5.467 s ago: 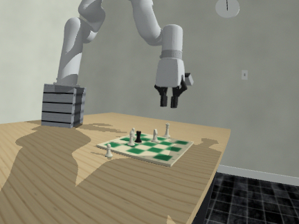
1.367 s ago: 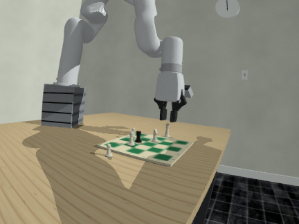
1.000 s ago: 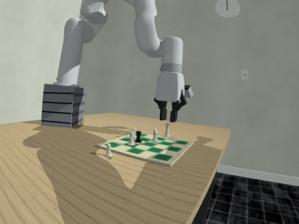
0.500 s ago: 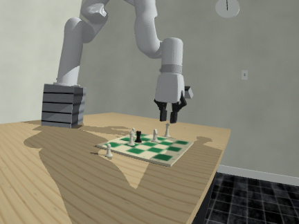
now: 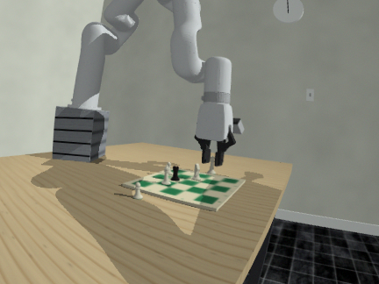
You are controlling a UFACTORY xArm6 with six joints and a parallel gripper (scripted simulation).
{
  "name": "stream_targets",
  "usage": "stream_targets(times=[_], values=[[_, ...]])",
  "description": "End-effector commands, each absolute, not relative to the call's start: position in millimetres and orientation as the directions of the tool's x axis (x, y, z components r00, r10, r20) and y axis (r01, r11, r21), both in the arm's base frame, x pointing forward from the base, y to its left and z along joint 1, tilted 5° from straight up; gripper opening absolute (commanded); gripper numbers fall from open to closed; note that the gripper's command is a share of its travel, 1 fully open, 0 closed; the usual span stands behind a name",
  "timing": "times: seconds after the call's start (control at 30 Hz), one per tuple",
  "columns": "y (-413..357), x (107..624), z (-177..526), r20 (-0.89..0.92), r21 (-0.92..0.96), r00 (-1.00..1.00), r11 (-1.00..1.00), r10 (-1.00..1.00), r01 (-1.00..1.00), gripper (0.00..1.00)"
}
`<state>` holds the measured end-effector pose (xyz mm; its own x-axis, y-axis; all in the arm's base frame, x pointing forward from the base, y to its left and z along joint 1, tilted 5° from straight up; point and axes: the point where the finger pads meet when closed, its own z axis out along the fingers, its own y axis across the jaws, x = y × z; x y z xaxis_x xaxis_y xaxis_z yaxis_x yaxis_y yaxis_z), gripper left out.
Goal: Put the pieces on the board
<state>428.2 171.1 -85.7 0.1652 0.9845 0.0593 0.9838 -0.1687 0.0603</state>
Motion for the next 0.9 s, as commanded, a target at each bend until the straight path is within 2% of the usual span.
stream_targets(times=[0.0, 0.87], values=[[171.9, 430.1, -89.5, 0.062, 0.063, 0.165, -0.169, 0.984, 0.984, 0.42], [172.1, 430.3, -91.7, 0.062, 0.063, 0.165, -0.169, 0.984, 0.984, 0.42]])
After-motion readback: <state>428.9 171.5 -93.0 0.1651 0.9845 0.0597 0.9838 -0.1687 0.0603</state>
